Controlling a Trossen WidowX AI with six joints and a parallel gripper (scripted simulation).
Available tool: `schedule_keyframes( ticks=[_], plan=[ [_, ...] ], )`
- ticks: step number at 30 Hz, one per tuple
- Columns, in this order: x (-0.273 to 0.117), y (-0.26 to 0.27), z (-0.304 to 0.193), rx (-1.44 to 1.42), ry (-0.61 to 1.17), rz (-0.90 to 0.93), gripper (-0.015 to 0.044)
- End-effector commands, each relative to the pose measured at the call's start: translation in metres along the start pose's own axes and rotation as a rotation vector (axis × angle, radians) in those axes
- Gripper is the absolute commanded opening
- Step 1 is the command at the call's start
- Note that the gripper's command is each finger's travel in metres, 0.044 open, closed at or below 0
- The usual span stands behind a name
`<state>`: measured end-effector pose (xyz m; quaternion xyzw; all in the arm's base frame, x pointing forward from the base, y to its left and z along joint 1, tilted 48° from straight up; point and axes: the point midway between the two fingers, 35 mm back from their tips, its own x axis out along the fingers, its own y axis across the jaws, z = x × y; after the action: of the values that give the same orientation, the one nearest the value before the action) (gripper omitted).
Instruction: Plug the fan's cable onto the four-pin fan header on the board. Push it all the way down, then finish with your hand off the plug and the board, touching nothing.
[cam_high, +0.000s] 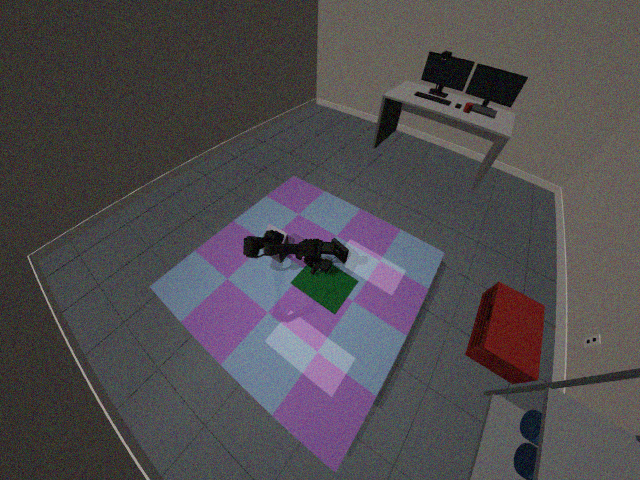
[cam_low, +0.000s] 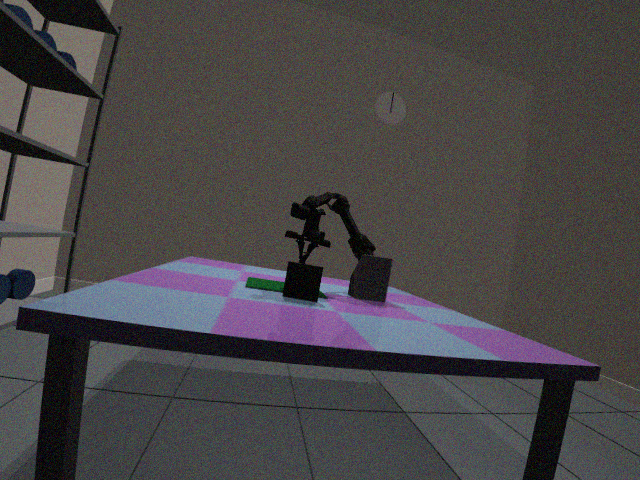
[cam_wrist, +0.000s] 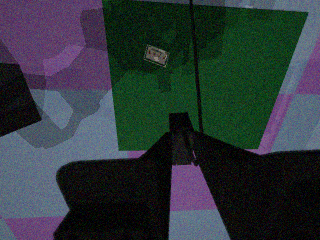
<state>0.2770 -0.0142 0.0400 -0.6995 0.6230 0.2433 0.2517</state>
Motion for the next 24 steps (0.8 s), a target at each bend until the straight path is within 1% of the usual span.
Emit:
schedule_keyframes(
  ticks=[1, 24],
  plan=[
    [-0.004, -0.015, -0.011, 0.189, 0.022, -0.014, 0.0000],
    [0.002, -0.047, -0.013, 0.978, 0.018, 0.061, 0.0000]
  ],
)
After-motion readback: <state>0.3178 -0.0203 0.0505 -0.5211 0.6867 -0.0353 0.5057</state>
